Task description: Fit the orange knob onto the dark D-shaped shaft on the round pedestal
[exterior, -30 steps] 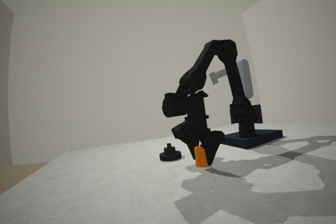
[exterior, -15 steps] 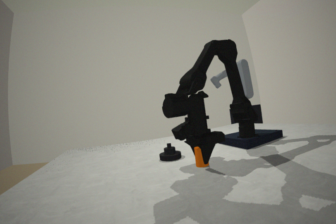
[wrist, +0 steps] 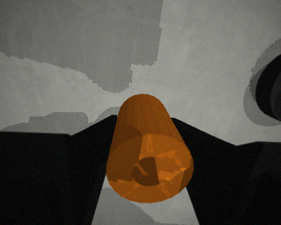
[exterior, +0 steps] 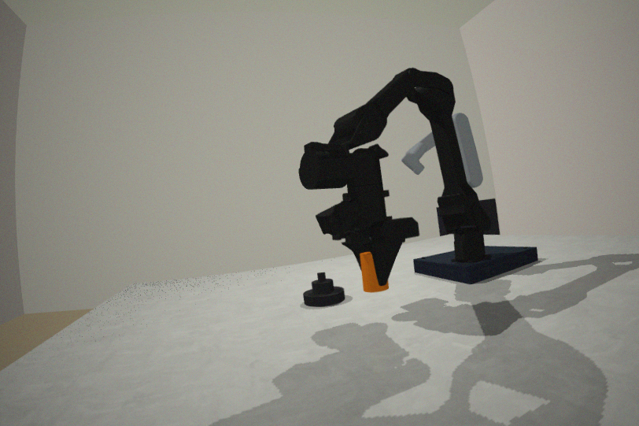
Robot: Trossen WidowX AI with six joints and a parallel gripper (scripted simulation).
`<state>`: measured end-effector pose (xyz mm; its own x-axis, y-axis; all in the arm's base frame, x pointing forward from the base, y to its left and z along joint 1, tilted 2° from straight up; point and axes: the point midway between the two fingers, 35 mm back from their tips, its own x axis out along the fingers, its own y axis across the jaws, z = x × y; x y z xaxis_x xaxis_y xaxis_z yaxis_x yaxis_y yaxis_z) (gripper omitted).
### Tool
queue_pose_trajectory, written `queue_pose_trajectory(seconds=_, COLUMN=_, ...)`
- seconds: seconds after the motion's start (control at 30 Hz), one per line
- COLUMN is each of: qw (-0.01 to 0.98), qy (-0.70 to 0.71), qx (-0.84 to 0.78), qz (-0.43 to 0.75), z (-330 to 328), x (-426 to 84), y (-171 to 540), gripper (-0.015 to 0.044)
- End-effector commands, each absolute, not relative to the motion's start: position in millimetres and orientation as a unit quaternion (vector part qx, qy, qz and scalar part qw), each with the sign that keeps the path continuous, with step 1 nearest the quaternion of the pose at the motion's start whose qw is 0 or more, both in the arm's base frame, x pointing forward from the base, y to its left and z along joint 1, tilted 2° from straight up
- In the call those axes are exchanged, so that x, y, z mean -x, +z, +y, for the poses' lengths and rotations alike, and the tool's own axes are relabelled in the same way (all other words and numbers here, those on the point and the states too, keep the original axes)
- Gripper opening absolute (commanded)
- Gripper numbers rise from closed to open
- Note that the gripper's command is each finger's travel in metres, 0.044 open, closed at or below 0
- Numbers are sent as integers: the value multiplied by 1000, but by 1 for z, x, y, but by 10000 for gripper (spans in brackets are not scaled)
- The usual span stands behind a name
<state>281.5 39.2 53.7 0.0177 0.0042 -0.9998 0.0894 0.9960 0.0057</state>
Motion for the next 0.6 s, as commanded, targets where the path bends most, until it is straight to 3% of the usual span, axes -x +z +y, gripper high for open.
queue_pose_trajectory(seconds=0.0, qw=713, qy=-30, qx=-32, qz=700, z=39, x=-283, y=75, gripper=0)
queue_pose_trajectory(seconds=0.57, qw=702, qy=-31, qx=-22, qz=711, z=35, x=-271, y=143, gripper=0)
